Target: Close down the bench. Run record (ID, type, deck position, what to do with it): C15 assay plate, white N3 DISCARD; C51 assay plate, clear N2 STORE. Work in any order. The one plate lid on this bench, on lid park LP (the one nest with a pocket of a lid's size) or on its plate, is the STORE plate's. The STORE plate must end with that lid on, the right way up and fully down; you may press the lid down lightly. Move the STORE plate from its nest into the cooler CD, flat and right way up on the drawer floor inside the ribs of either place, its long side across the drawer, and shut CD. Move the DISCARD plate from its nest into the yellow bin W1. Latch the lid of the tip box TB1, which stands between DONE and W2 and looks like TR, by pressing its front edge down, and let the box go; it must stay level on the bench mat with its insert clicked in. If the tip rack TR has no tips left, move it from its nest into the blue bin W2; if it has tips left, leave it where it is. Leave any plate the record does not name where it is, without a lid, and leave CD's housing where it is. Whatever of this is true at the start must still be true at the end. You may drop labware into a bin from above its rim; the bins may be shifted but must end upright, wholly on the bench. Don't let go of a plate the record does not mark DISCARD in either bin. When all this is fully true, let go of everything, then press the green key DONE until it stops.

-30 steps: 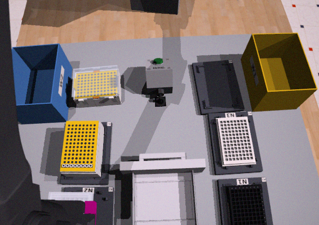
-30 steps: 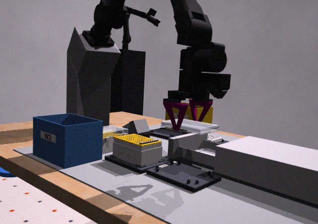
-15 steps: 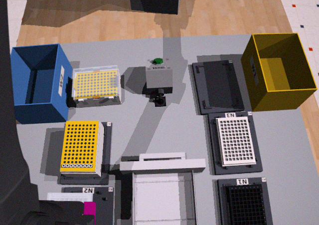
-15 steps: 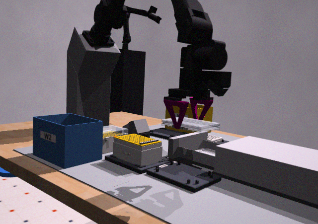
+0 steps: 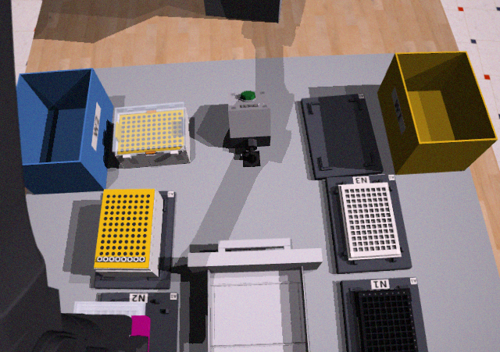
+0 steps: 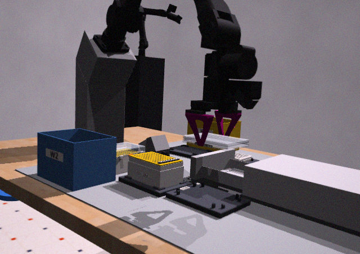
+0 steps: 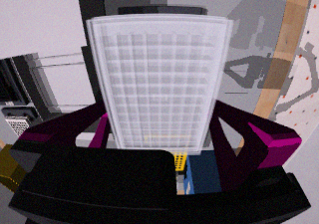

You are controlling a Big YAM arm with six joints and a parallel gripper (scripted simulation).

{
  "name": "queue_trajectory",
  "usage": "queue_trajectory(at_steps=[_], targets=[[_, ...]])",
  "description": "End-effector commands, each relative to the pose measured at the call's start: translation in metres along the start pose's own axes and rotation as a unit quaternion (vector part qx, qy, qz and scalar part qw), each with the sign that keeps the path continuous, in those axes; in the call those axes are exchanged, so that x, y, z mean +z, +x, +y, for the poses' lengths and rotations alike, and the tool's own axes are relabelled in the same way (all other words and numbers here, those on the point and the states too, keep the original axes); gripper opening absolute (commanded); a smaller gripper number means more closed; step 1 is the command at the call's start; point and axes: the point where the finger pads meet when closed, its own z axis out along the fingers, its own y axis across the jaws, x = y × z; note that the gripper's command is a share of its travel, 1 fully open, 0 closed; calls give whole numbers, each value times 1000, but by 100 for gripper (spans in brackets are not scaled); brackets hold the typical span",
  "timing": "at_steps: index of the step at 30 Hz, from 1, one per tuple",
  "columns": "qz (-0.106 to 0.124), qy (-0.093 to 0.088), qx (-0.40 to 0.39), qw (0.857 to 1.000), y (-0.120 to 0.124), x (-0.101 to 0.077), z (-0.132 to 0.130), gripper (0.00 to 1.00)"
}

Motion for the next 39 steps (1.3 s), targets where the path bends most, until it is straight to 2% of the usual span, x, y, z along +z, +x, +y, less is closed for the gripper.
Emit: queue_trajectory(at_steps=[1,13,15,21,27,34,36,39], targets=[[-16,7,-4,1000,-8,-24,-8,0],[-16,7,-4,1000,-8,-24,-8,0],[-25,5,-45,999,-14,-23,9,0],[-25,6,-111,993,-11,-23,19,0],[-24,8,-210,977,-7,-22,35,0],[-23,9,-322,947,-1,-22,53,0],[-23,9,-322,947,-1,-22,53,0],[-22,10,-368,929,1,-22,61,0]])
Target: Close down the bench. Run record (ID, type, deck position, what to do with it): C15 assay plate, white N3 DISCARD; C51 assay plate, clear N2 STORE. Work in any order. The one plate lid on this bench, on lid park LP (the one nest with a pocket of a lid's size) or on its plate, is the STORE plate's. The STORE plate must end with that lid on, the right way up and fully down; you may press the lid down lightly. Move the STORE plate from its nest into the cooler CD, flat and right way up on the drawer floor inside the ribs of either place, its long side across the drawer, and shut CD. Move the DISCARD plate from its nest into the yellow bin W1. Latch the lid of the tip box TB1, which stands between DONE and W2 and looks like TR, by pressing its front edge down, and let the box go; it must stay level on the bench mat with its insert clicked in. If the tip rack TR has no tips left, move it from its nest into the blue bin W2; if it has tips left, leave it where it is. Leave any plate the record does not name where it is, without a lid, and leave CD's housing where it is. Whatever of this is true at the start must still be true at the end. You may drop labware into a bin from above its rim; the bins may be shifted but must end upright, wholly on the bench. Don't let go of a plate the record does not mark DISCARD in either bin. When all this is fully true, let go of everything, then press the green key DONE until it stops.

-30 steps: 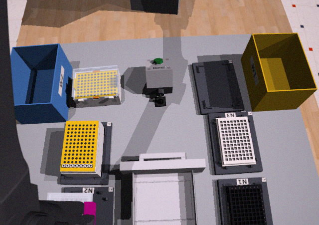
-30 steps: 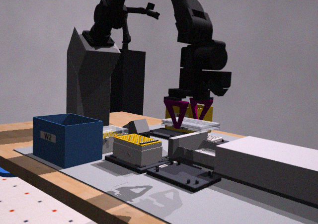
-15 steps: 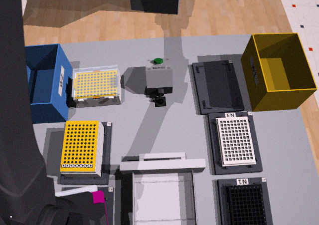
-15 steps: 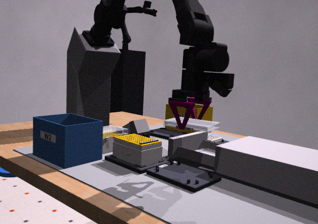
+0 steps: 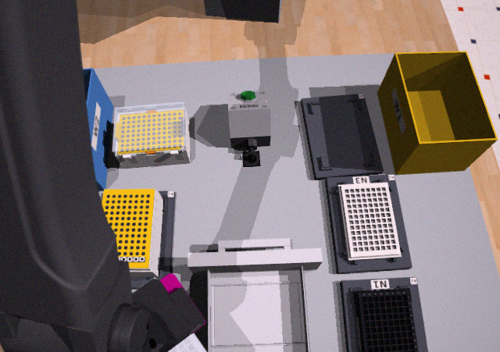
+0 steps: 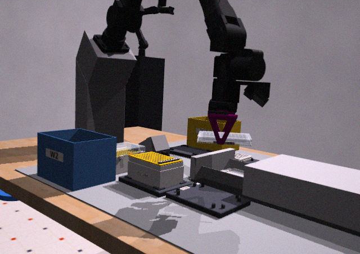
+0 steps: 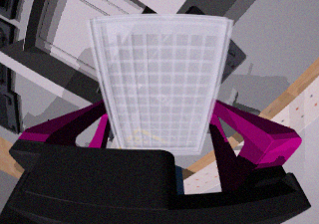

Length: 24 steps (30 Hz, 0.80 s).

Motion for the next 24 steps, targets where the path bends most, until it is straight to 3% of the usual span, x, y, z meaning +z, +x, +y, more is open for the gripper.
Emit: queue_trajectory(at_steps=[1,12,14,24], targets=[[-20,19,-80,996,-17,-23,0,0],[-17,20,-260,965,-27,-22,28,0],[-17,20,-260,965,-27,-22,28,0],[-14,21,-416,909,-37,-22,54,0]])
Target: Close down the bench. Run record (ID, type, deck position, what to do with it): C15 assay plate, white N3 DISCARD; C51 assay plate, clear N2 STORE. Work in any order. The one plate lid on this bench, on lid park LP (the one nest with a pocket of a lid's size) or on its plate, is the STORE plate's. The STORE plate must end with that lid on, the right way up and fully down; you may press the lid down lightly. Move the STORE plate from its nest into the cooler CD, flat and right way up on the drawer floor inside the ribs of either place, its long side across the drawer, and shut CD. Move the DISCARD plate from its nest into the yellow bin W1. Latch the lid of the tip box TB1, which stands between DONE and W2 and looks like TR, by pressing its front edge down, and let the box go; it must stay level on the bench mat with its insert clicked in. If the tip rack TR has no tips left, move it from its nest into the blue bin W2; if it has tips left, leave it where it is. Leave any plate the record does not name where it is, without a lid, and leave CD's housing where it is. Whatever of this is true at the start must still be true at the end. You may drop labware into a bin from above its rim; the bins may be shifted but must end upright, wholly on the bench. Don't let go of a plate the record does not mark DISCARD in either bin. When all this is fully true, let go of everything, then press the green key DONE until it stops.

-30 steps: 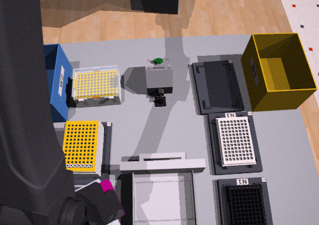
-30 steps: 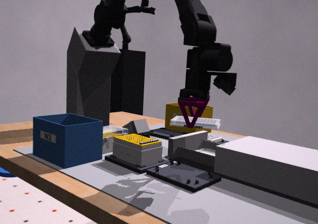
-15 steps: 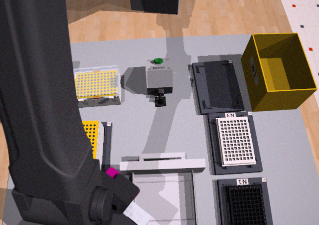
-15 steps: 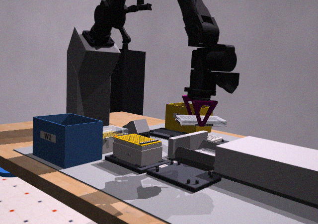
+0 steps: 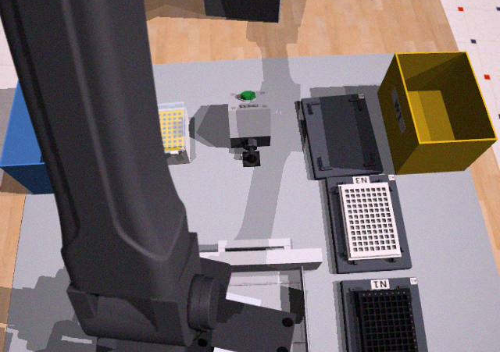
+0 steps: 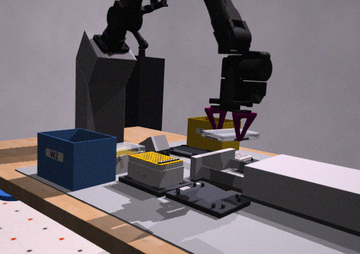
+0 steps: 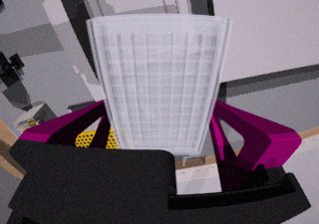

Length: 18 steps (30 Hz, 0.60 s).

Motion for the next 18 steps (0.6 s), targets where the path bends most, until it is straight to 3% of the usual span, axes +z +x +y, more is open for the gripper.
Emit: queue_trajectory(at_steps=[1,4,18], targets=[[-8,25,-91,995,-17,-22,-9,0],[-8,25,-132,991,-25,-22,-5,0],[-9,25,-120,992,-53,-21,11,0]])
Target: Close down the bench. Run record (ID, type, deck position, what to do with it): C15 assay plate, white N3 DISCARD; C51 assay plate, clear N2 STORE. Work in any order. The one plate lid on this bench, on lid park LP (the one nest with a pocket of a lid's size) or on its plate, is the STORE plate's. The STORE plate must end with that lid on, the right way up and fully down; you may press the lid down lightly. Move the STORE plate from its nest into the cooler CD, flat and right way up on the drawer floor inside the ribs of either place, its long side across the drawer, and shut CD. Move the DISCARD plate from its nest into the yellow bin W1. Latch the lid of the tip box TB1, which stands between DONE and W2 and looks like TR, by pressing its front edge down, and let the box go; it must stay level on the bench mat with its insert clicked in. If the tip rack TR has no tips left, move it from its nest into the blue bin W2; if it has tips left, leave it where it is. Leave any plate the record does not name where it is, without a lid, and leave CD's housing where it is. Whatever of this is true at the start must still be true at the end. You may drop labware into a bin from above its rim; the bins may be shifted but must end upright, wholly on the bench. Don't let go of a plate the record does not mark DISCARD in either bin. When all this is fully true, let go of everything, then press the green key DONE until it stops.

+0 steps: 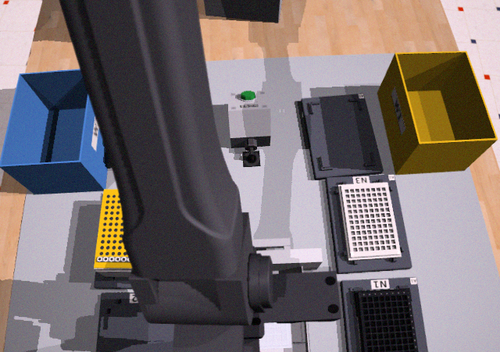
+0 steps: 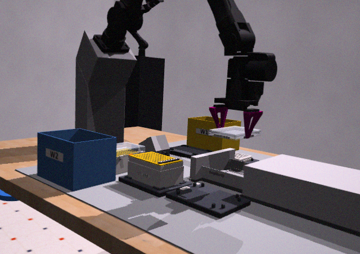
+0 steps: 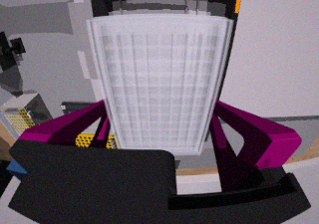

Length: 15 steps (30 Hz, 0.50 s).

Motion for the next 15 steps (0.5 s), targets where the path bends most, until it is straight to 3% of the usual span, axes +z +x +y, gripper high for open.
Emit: queue_trajectory(at_steps=[1,15], targets=[[-6,26,4,1000,-15,-21,-12,0],[-8,24,4,1000,-42,-21,-3,0]])
